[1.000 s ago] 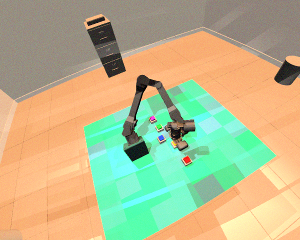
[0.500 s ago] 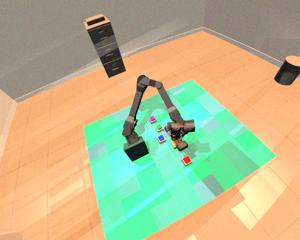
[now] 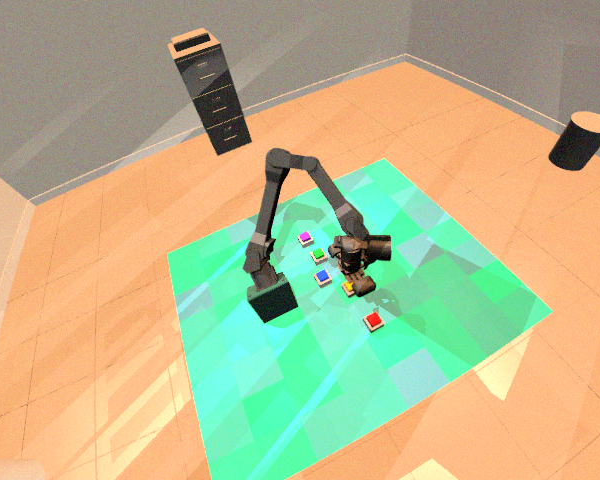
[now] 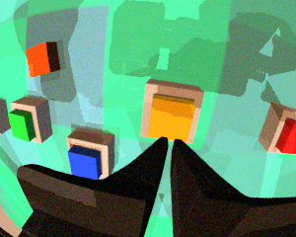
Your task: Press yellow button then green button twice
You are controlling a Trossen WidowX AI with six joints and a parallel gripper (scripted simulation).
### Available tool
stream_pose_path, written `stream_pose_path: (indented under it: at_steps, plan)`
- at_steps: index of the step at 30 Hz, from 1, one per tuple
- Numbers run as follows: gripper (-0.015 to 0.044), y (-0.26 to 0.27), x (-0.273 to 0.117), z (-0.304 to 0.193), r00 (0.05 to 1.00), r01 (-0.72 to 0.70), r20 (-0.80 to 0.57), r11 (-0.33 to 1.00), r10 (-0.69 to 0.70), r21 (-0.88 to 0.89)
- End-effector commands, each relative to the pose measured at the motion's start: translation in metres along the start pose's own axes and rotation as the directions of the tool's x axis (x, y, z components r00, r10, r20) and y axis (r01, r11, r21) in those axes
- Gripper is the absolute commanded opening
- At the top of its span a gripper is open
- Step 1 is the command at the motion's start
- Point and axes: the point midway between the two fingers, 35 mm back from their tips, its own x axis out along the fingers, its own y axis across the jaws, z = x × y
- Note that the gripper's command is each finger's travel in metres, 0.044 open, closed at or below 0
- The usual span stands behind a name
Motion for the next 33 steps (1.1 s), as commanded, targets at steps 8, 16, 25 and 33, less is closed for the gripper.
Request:
stream_pose_path:
  at_steps: [8,16,25,33]
  plan:
    - [0.002,0.001,-0.057,0.001,1.0,0.009,0.008,1.0,-0.009,-0.007]
    - [0.002,0.095,-0.061,-0.004,1.0,0.021,0.01,1.0,-0.021,-0.002]
    - [0.002,0.168,-0.056,-0.036,1.0,0.0,0.006,1.0,0.0,-0.005]
    - [0.002,0.168,0.004,-0.035,1.0,-0.001,0.006,1.0,0.001,-0.005]
